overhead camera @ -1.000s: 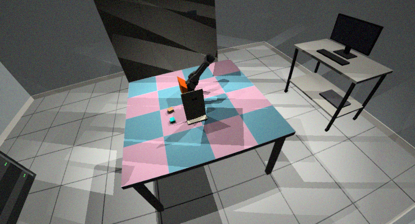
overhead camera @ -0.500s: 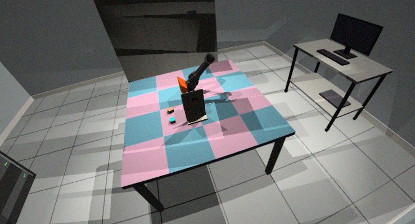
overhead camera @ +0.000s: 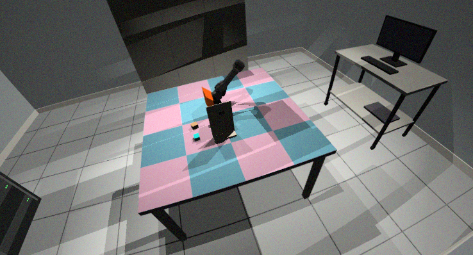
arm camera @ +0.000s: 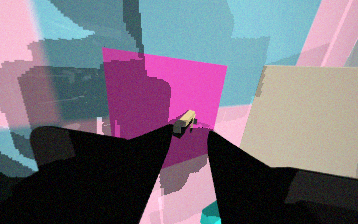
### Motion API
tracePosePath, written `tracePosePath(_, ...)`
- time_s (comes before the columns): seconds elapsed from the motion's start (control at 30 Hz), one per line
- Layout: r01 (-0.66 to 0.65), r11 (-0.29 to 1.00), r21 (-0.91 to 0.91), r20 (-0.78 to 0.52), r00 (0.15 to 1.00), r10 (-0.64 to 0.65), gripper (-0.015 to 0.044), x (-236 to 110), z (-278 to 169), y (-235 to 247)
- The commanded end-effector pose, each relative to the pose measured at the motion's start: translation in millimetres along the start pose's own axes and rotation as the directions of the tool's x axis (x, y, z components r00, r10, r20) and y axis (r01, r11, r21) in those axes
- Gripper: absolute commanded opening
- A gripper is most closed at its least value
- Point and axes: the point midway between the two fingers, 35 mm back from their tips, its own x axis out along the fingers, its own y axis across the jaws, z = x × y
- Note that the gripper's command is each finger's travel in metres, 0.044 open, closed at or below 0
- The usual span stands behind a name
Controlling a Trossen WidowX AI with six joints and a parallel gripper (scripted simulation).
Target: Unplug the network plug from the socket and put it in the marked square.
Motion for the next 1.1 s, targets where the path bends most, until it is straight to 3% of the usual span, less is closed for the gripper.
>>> tracePosePath(0.0, 0.002, 1.0, -0.006, 0.005, 1.0, -0.002, 0.0156, -4.8, 0.9, -1.1)
tracePosePath(1.07, -0.003, 1.0, -0.006, -0.004, 1.0, 0.003, 0.0156, -33.5, -4.0, -14.3)
